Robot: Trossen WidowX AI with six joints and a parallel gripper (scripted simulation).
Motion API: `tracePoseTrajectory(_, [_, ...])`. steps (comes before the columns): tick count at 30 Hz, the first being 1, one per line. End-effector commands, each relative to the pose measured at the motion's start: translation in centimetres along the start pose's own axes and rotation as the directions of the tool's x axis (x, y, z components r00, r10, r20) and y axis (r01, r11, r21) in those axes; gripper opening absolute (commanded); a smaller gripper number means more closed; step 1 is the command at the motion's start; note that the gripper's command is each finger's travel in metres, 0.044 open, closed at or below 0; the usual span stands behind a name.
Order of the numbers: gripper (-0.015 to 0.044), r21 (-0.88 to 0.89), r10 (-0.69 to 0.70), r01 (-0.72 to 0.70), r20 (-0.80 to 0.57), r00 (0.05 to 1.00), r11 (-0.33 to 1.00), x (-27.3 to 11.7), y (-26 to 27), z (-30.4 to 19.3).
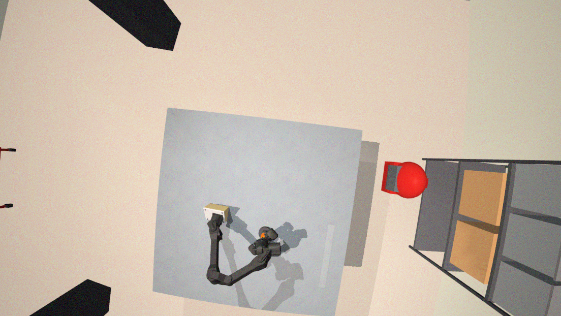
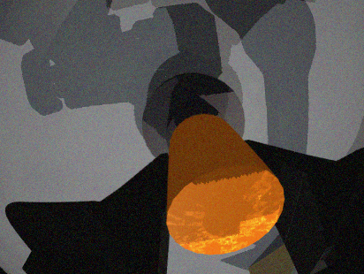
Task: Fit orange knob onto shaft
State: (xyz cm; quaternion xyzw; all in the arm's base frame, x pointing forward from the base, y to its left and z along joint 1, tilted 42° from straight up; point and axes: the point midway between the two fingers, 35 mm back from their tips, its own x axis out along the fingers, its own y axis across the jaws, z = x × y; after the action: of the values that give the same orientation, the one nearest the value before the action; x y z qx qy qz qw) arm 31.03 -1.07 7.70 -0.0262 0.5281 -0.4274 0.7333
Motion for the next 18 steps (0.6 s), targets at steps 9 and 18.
tracePoseTrajectory(9, [0.0, -0.003, -0.001, 0.001, 0.004, 1.0, 1.0, 0.02, 0.04, 0.11])
tracePoseTrajectory(18, [0.0, -0.003, -0.001, 0.001, 0.004, 1.0, 1.0, -0.14, 0.05, 0.11])
